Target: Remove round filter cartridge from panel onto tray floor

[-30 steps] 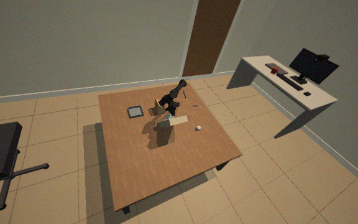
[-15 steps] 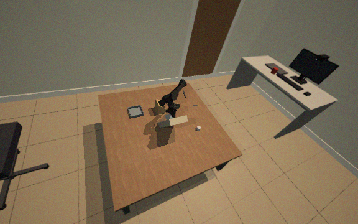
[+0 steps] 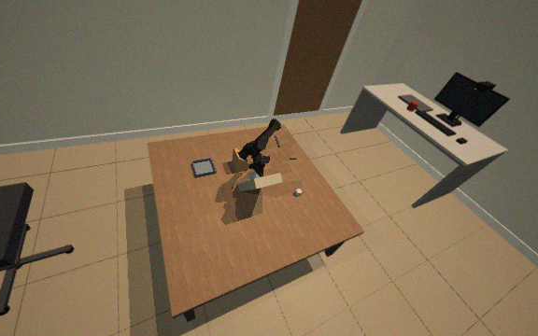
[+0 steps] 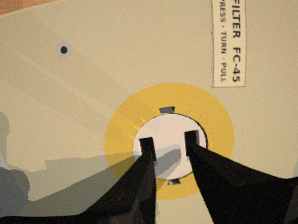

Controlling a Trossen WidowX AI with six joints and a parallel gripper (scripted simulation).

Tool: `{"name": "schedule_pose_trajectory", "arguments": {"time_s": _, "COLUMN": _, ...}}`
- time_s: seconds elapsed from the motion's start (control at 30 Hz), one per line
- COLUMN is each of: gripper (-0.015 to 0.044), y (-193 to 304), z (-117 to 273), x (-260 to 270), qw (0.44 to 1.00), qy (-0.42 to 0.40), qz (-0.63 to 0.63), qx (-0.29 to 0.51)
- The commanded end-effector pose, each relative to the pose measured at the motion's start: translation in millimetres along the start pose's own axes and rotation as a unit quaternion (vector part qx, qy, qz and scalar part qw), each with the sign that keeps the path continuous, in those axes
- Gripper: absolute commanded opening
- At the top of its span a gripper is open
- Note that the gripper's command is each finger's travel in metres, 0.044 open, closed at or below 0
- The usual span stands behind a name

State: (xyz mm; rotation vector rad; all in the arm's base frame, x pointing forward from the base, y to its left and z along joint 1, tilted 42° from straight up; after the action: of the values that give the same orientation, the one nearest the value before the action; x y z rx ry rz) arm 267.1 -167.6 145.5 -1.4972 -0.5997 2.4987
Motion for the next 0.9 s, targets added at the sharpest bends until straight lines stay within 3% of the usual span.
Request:
{"name": "schedule_pose_trajectory", "arguments": {"time_s": 0.0, "gripper": 0.0104, "y": 0.5, "z": -0.3, "x": -0.7, "qw": 1.000, "qy": -0.001, "qz": -0.003, "qx": 0.001}}
{"name": "schedule_pose_trajectory", "arguments": {"time_s": 0.87, "gripper": 0.0104, "y": 0.3, "z": -3.3, "x": -0.4, "qw": 1.000, "qy": 0.000, "qz": -0.003, "qx": 0.001}}
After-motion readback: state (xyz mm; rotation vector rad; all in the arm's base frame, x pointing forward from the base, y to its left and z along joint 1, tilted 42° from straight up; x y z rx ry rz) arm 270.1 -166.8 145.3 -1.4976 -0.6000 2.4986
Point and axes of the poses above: the point midway between the two fingers, 35 mm back from their tips, its own z axis back along the fingers, its own x axis across the jaws, y = z × x, the point moved 4 cm from there along z, back along the fingers, and after that the axes turned 13 degrees about z, right-handed, at the moved point
